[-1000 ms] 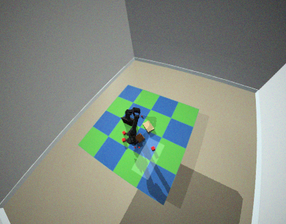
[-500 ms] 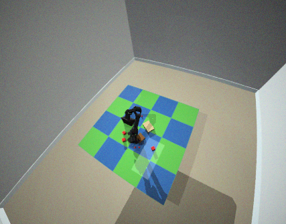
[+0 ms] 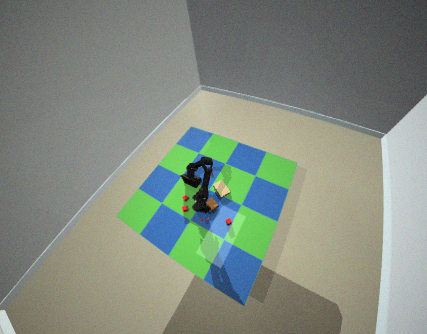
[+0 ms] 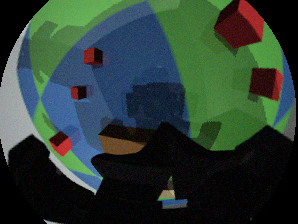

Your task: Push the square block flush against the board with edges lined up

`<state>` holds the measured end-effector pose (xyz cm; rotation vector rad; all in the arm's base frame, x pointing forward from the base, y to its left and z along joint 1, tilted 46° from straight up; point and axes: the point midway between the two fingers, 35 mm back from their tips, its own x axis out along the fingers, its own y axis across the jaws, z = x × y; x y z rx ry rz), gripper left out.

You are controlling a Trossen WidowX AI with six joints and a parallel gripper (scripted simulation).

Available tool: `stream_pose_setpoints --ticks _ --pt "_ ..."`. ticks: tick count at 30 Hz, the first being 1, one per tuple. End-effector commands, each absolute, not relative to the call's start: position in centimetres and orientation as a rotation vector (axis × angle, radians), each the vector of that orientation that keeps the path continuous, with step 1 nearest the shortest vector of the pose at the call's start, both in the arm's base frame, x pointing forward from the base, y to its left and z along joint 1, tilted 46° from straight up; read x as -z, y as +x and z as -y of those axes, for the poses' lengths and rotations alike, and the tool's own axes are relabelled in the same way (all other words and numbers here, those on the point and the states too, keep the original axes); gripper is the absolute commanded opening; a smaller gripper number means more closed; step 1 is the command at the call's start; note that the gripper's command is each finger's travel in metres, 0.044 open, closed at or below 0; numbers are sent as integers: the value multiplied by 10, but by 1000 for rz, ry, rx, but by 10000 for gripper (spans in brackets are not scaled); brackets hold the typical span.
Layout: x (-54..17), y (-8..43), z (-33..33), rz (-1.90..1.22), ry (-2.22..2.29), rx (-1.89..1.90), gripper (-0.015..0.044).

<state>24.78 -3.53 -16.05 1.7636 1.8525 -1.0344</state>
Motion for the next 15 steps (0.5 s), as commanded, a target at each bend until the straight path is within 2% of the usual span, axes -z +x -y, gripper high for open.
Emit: stream_pose_setpoints --ticks 1,15 --pt "157 249 29 -1858 1766 1033 0" --pt "145 255 16 -1858 1767 1033 0"
